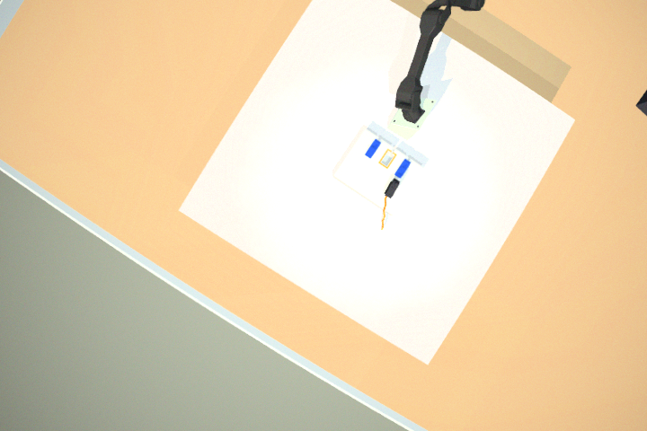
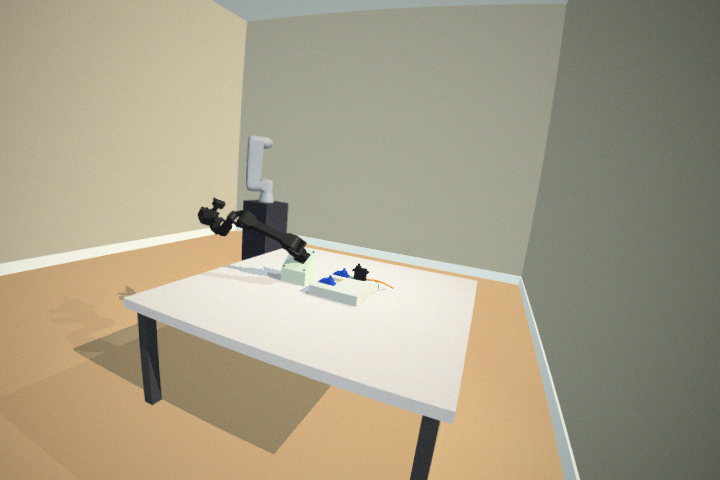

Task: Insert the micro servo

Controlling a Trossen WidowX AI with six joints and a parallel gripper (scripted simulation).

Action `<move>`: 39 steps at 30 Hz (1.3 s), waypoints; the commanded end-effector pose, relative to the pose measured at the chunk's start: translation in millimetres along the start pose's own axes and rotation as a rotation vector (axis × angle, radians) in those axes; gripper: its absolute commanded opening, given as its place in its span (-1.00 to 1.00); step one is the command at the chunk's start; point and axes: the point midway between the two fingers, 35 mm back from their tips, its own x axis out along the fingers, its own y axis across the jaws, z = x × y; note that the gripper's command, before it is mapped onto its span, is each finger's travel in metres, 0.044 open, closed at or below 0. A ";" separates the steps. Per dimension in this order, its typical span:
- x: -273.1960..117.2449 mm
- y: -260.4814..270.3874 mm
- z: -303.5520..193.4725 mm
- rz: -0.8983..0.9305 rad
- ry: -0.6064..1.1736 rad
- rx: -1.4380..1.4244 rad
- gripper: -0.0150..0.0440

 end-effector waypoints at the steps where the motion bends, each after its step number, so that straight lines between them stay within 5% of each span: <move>1: -0.4 0.3 0.6 0.001 -0.001 0.001 0.95; 13: -44.4 29.0 58.5 0.112 -0.073 0.087 1.00; 39: -284.5 74.6 255.3 0.618 -0.293 0.436 1.00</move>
